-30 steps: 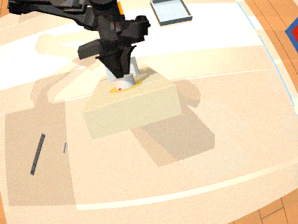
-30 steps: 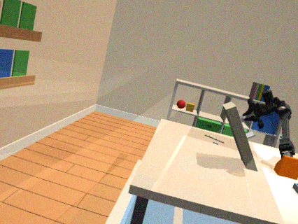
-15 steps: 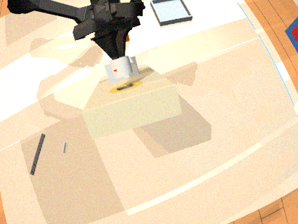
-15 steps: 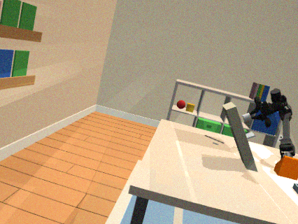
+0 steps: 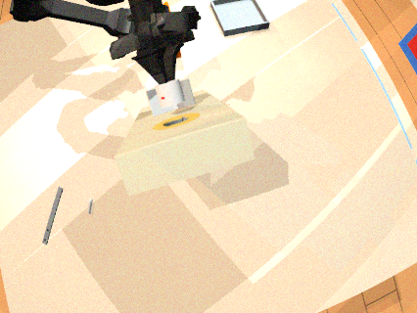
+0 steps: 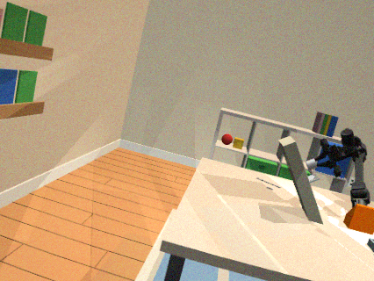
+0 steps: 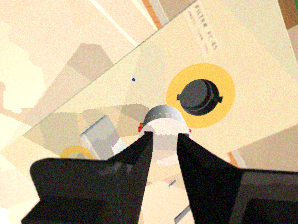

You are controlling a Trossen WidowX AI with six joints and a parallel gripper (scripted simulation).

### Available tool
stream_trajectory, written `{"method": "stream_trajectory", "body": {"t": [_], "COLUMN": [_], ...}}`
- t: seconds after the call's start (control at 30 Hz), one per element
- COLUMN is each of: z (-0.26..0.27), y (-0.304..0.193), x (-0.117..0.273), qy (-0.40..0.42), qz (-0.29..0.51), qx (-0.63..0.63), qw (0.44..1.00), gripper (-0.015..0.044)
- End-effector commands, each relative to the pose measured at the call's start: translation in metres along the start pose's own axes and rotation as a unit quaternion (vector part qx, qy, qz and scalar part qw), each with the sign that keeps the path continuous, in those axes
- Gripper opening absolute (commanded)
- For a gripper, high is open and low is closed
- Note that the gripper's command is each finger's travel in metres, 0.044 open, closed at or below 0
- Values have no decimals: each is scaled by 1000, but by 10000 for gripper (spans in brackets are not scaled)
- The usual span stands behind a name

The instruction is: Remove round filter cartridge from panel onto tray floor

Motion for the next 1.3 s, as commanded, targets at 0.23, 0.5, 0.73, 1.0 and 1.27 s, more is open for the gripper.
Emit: {"method": "stream_trajectory", "body": {"t": [0.23,0.5,0.73,1.0,1.27], "z": [20,20,24,-35,-56], "y": [-12,-12,-17,19,32], "x": [-3,-3,-3,5,18], "qy": [0,0,-3,-4,-3], "qz": [0,0,0,0,-1], "qx": [1,1,-6,-8,-11], "qw": [1000,1000,1000,1000,1000], "gripper": [26,111,111,111,216]}}
Point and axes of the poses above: the point midway between the two fingers, 35 mm back from their tips, its own x axis back along the fingers, its own z axis across the jaws, y = z × x, the point moved 8 cm from there along x, back along the fingers, and after that the axes turned 2 degrees about x, right-handed, at the moved point
